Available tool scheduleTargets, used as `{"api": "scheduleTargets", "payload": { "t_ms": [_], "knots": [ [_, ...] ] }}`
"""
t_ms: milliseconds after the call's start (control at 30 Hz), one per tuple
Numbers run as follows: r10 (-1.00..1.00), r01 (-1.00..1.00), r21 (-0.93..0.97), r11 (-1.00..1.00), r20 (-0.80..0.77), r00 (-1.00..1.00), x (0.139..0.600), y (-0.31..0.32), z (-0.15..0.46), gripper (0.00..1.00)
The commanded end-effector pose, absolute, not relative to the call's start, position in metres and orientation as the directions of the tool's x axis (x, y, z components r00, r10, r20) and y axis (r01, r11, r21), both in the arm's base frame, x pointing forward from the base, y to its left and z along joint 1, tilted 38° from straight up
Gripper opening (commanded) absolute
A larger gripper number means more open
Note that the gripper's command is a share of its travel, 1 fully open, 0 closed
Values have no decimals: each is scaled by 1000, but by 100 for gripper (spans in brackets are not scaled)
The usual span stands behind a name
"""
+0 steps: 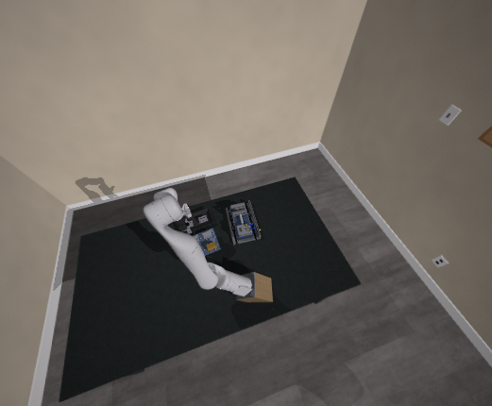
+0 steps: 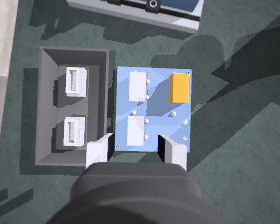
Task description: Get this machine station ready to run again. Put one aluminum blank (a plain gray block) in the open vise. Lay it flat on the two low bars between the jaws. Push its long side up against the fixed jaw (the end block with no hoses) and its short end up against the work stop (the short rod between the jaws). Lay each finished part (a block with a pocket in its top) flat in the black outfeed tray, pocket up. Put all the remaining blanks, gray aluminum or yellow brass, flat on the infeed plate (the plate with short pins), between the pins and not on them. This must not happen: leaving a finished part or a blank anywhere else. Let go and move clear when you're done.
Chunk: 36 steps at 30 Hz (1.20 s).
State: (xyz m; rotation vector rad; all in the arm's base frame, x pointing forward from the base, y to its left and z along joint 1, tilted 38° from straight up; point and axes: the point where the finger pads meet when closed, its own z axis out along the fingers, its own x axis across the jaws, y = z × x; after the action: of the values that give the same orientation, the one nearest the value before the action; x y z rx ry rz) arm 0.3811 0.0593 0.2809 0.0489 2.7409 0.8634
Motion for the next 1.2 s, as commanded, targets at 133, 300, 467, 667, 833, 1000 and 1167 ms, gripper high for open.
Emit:
{"api": "scheduleTargets", "payload": {
  "t_ms": [133,300,467,667,833,1000,1167],
  "knots": [
    [112,-47,567,822,-243,-964,381,59,281,100],
    [112,-47,567,822,-243,-964,381,59,281,100],
    [112,-47,567,822,-243,-964,381,59,281,100],
    [112,-47,567,822,-243,-964,382,60,279,100],
    [112,-47,568,822,-243,-964,384,64,273,100],
    [112,-47,568,822,-243,-964,387,71,264,100],
    [112,-47,568,822,-243,-964,390,77,256,100]
  ]
}}
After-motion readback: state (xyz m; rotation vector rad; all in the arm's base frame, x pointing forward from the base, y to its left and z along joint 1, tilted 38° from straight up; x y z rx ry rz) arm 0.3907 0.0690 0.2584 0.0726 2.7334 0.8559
